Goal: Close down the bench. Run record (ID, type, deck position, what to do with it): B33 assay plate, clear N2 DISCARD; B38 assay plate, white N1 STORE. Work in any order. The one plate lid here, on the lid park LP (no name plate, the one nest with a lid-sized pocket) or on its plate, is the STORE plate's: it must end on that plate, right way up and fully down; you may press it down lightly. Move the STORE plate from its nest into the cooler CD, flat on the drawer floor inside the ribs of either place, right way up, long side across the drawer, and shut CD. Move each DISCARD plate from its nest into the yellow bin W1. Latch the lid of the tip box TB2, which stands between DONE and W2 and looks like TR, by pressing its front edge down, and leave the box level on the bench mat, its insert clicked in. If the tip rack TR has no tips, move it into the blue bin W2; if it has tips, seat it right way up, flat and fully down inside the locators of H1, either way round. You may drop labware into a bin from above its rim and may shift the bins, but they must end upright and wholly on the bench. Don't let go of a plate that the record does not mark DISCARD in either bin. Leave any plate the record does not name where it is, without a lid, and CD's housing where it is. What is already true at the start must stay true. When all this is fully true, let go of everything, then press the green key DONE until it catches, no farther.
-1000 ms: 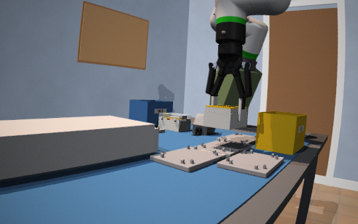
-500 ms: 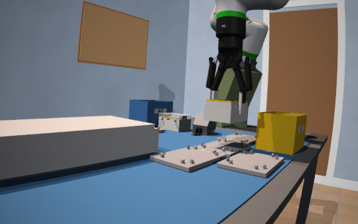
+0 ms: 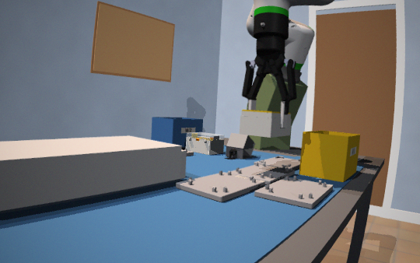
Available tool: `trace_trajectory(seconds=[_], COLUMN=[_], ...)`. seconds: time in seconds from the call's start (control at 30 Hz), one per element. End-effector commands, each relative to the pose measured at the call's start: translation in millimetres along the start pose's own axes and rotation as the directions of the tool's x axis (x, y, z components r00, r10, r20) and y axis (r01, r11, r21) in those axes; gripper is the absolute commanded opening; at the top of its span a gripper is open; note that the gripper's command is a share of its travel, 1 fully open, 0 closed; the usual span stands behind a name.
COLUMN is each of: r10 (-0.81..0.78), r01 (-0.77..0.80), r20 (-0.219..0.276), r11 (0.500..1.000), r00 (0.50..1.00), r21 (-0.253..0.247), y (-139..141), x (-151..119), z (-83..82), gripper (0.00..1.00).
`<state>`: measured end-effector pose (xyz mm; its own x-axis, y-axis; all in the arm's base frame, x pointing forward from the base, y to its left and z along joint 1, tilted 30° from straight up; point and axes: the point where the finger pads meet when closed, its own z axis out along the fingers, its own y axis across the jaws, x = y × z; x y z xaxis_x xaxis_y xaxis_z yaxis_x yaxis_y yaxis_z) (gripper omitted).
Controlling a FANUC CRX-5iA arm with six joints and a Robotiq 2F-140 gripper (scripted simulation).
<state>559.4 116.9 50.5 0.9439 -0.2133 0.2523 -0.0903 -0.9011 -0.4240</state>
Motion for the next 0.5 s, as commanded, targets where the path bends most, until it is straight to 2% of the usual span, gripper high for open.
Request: trace_trajectory(seconds=[0.0,0.47], r10=[0.0,0.0], r01=[0.0,0.0], r20=[0.0,0.0], r11=[1.0,1.0], r00=[1.0,1.0], r21=[0.0,0.0], y=[0,0], x=[0,0], z=[-4.7,-20.7], gripper=[0.0,0.0])
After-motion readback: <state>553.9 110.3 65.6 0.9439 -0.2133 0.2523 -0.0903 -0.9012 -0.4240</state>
